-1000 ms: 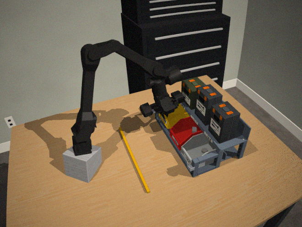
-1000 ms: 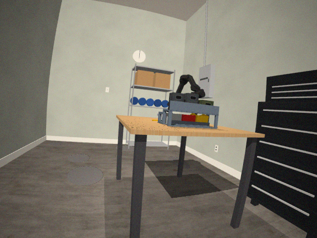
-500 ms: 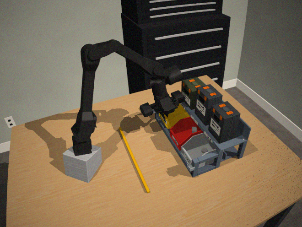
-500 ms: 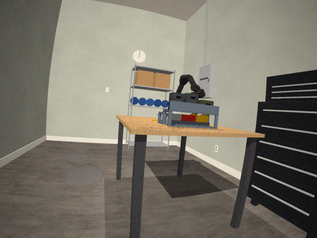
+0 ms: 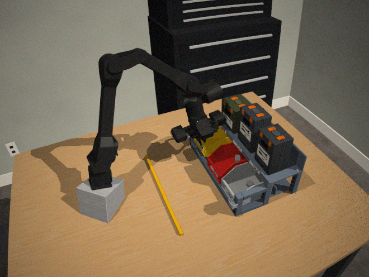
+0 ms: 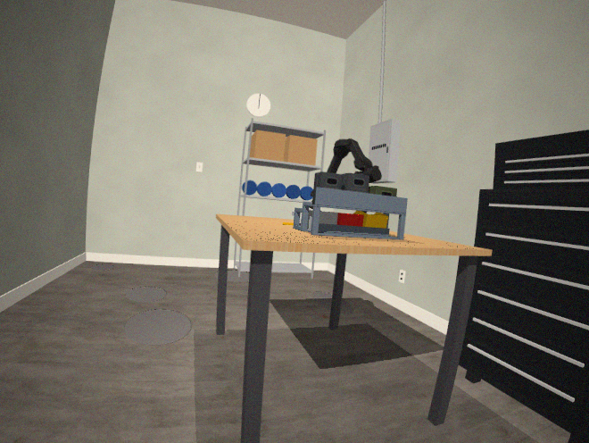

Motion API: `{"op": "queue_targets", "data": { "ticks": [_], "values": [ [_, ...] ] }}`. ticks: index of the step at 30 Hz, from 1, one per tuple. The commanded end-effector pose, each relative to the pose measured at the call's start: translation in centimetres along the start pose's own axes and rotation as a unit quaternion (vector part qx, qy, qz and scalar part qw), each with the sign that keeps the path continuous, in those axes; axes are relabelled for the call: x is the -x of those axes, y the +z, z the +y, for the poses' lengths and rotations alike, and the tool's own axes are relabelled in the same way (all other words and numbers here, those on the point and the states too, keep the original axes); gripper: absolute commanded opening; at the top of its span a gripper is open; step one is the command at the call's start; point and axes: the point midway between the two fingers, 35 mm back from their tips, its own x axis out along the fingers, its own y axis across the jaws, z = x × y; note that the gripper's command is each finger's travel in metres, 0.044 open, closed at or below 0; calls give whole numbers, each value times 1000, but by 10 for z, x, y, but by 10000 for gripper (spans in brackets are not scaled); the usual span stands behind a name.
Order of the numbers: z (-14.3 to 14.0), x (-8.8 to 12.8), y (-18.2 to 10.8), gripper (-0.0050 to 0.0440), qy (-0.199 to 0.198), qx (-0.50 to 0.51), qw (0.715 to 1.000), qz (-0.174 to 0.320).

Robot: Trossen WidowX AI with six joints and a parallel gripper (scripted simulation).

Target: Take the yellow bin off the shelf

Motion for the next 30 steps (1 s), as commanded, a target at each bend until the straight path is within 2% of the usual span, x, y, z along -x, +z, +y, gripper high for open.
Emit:
{"op": "queue_targets", "data": {
  "ticks": [1, 30],
  "values": [
    [7, 9, -3, 0, 18, 4, 1000, 3],
    [6, 7, -3, 0, 18, 4, 1000, 3]
  ]
}}
